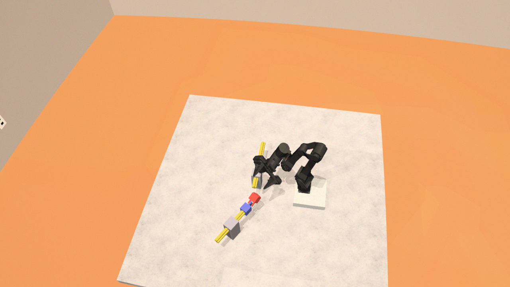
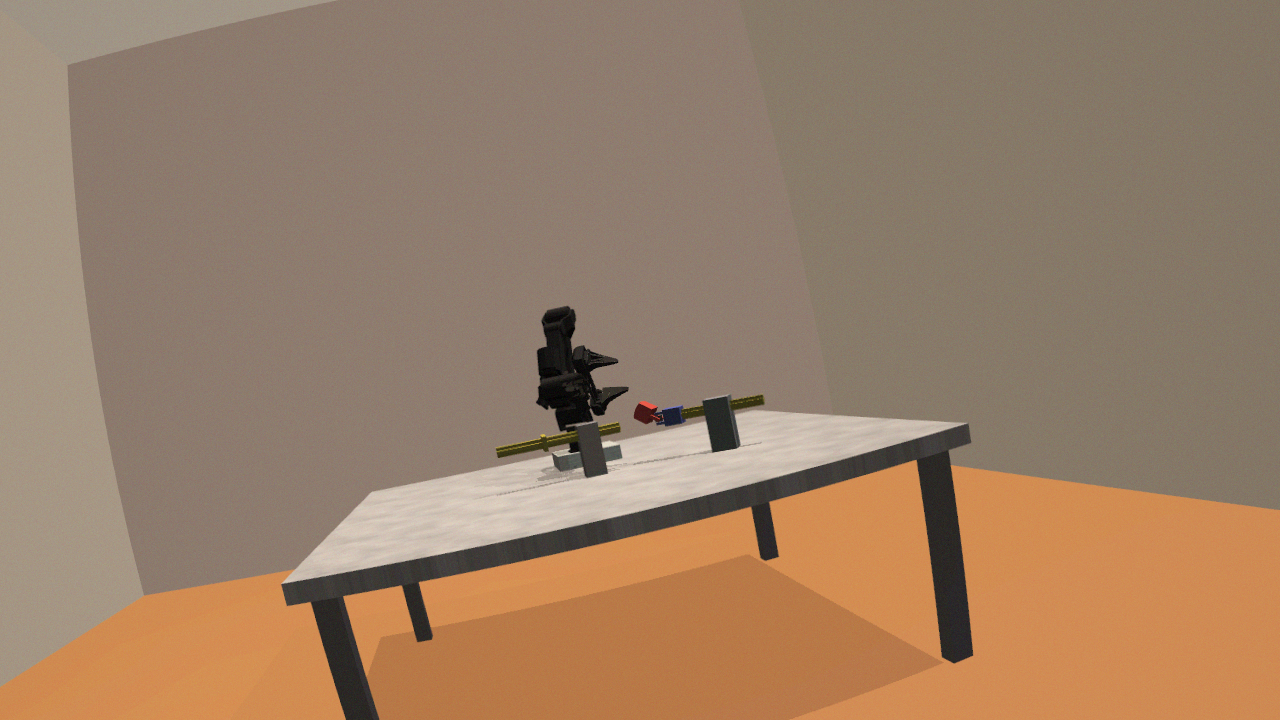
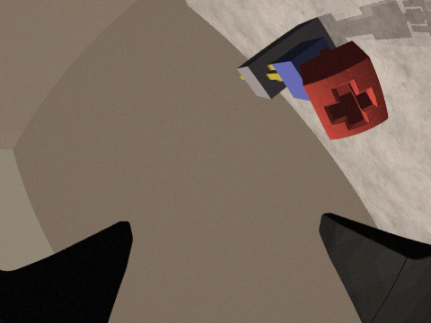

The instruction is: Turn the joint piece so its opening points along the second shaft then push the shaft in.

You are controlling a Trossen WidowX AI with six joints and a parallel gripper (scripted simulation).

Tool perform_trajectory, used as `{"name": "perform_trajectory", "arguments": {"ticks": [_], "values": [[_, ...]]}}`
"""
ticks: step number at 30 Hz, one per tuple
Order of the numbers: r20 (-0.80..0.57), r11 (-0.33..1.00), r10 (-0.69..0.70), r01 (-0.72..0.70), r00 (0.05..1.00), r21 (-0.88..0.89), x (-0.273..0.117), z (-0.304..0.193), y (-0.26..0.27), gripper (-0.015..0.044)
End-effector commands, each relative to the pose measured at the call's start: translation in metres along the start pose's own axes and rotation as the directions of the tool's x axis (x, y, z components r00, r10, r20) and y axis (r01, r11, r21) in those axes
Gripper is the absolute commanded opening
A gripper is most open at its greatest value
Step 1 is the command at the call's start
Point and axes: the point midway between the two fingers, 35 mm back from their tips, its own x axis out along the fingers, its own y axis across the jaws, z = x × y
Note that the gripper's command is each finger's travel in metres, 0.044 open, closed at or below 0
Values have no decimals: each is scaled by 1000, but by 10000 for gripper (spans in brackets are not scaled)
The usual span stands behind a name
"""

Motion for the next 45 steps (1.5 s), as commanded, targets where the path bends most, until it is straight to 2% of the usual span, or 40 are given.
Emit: {"name": "perform_trajectory", "arguments": {"ticks": [1, 24, 45], "values": [[-4, 1000, -3, 3, 1000, -4, 1, 0, -3, 440], [93, 983, 78, -61, 993, -171, 32, 45, 44, 440], [259, 943, 18, 69, 966, -324, 66, 83, 61, 440]]}}
